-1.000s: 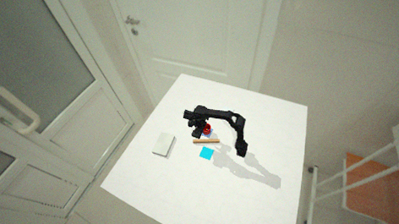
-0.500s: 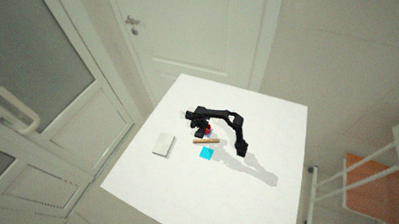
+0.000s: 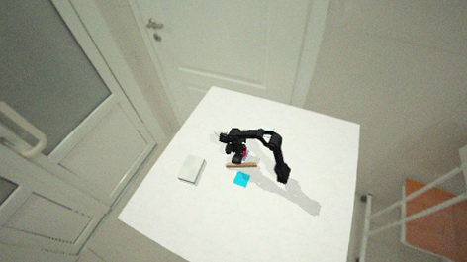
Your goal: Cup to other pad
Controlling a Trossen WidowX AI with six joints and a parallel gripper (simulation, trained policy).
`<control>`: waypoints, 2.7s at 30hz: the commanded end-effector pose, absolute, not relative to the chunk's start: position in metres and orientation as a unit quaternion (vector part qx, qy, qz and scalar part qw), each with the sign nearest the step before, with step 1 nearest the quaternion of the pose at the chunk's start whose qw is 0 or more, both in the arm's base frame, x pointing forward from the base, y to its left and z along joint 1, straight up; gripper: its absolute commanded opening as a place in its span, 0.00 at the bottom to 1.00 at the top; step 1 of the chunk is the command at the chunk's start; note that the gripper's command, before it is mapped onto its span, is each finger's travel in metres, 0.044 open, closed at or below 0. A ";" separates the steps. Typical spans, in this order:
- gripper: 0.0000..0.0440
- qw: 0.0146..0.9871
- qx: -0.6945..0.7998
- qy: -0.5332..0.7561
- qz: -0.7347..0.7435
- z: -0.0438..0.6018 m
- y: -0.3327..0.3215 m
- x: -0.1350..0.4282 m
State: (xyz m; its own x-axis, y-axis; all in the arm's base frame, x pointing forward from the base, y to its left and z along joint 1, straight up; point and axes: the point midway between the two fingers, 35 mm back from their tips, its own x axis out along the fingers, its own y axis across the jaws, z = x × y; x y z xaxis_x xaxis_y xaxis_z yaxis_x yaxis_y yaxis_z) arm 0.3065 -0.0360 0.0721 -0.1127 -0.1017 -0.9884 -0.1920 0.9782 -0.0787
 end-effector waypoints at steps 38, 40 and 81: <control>0.00 0.660 -0.217 0.696 0.185 0.117 0.015 0.286; 0.00 0.662 -0.222 0.691 0.189 0.118 0.021 0.286; 0.00 0.685 -0.286 0.626 0.240 0.078 0.118 0.238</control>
State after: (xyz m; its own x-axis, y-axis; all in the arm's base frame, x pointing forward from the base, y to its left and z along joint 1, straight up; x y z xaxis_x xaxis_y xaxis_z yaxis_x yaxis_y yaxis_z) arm 0.2407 0.1181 0.0826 0.0967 -0.0216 -0.9951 -0.6908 0.7183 -0.0827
